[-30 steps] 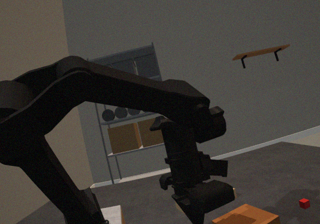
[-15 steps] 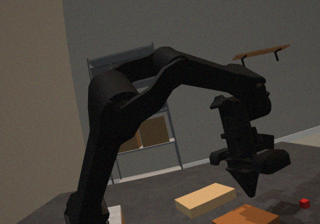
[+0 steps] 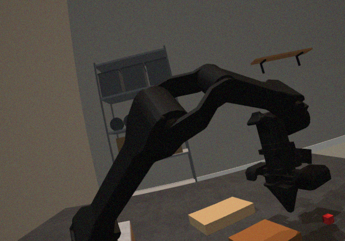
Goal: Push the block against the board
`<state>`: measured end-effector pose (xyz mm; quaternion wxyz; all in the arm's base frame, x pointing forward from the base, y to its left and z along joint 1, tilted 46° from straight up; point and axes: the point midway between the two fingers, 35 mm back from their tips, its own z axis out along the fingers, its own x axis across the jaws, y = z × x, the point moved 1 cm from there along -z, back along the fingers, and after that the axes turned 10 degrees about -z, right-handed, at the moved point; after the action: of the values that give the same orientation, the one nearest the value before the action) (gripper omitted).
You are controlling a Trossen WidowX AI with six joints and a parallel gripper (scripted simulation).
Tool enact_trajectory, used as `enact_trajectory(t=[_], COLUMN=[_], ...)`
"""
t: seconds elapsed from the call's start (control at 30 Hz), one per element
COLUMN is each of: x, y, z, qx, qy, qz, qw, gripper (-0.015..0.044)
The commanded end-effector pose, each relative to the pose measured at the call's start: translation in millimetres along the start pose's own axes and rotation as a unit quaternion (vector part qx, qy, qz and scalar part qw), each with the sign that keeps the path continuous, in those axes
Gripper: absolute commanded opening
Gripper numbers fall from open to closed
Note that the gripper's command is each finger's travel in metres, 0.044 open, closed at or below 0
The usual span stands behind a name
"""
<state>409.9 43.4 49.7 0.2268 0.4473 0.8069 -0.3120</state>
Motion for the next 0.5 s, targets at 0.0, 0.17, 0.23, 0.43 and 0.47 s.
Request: enact_trajectory(t=[0.0,0.17,0.23,0.43,0.47], x=[-0.3,-0.2,0.0,1.4,1.6], y=[-5.6,-6.3,-8.0,-16.5,-18.0], z=[37.4,37.4,37.3,37.0,36.9], qx=[0.014,0.014,0.014,0.014,0.014], qy=[0.001,0.001,0.001,0.001,0.001], qz=[-0.003,-0.003,-0.003,-0.003,-0.003], qw=[1.0,1.0,1.0,1.0,1.0], gripper=[0.0,0.0,0.0,0.0,0.0])
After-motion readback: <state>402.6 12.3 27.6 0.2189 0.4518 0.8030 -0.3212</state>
